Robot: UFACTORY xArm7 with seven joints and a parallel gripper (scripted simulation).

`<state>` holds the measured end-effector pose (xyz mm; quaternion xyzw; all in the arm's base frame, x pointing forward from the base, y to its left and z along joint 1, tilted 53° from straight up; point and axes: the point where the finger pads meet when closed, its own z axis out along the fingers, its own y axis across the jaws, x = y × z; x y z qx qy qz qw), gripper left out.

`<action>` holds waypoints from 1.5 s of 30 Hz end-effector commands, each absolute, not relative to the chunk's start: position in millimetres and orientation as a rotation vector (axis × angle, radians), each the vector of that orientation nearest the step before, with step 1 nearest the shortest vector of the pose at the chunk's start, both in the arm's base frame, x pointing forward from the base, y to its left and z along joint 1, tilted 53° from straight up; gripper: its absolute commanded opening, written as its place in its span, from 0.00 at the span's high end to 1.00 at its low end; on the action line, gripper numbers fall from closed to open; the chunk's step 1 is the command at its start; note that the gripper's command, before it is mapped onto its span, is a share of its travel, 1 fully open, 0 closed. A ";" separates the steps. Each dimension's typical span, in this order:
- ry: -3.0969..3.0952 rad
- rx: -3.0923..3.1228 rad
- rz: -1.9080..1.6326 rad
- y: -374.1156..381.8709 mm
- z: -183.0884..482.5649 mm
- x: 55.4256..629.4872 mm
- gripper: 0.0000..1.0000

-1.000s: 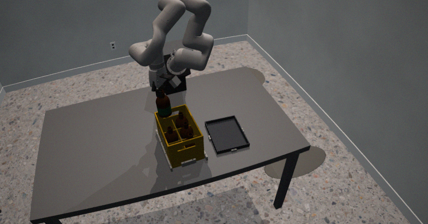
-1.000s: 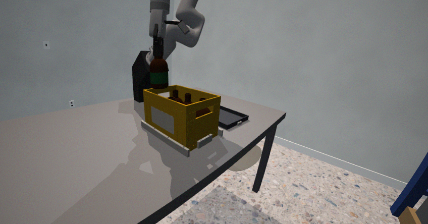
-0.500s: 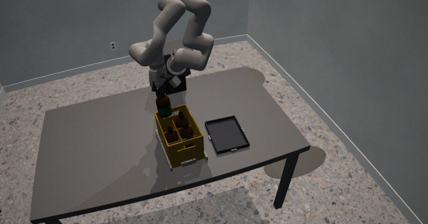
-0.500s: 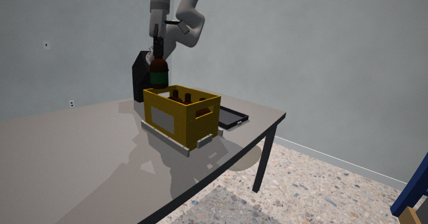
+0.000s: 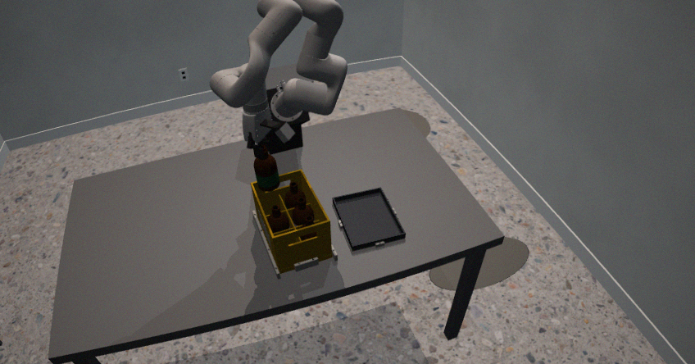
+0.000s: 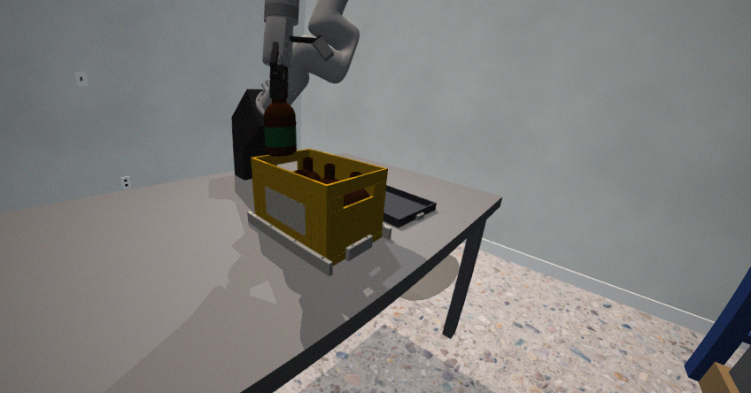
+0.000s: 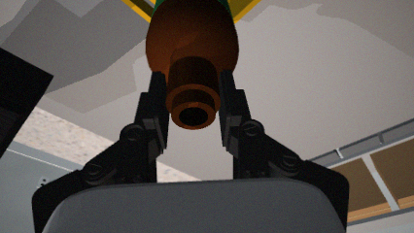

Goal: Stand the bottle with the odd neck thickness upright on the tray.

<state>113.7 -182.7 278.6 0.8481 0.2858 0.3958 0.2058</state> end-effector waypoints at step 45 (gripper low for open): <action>0.795 2.362 1.102 -154.2 287.4 124.1 1.00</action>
